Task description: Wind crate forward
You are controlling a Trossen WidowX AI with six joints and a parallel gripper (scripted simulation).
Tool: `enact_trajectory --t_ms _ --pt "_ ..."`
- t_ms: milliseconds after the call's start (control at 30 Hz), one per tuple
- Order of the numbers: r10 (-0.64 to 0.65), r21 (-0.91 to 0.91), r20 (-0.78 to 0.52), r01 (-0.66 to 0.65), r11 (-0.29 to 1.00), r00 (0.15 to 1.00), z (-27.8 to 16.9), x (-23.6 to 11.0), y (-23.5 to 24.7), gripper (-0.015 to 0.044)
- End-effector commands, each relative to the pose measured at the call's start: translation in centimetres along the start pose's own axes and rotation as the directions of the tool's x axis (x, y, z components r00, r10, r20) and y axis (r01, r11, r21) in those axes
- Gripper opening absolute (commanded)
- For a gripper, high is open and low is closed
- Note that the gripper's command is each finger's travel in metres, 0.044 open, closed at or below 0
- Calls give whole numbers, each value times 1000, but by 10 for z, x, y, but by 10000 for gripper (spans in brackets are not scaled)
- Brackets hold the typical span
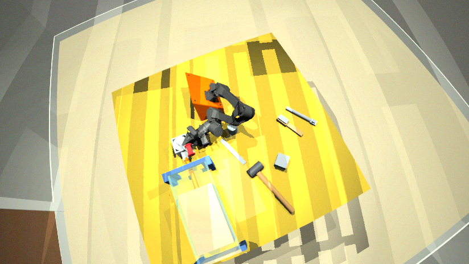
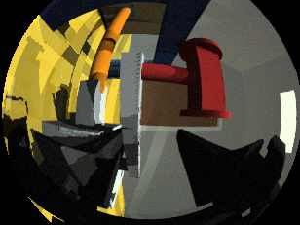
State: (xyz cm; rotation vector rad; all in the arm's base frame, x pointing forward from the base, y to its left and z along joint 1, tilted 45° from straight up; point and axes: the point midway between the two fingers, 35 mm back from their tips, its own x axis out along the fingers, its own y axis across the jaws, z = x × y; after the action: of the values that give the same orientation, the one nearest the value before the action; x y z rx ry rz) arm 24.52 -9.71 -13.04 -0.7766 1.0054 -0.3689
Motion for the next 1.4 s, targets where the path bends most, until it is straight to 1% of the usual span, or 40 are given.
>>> enact_trajectory --t_ms 0,1133,1167,1367 --pt "14 0 -1 -14 1000 1000 -2 1 4 240" --pt "14 0 -1 -14 1000 1000 -2 1 4 240" --pt "-1 0 0 1 1000 1000 0 0 -1 240" --pt "-2 0 0 2 1000 1000 2 0 -8 240"
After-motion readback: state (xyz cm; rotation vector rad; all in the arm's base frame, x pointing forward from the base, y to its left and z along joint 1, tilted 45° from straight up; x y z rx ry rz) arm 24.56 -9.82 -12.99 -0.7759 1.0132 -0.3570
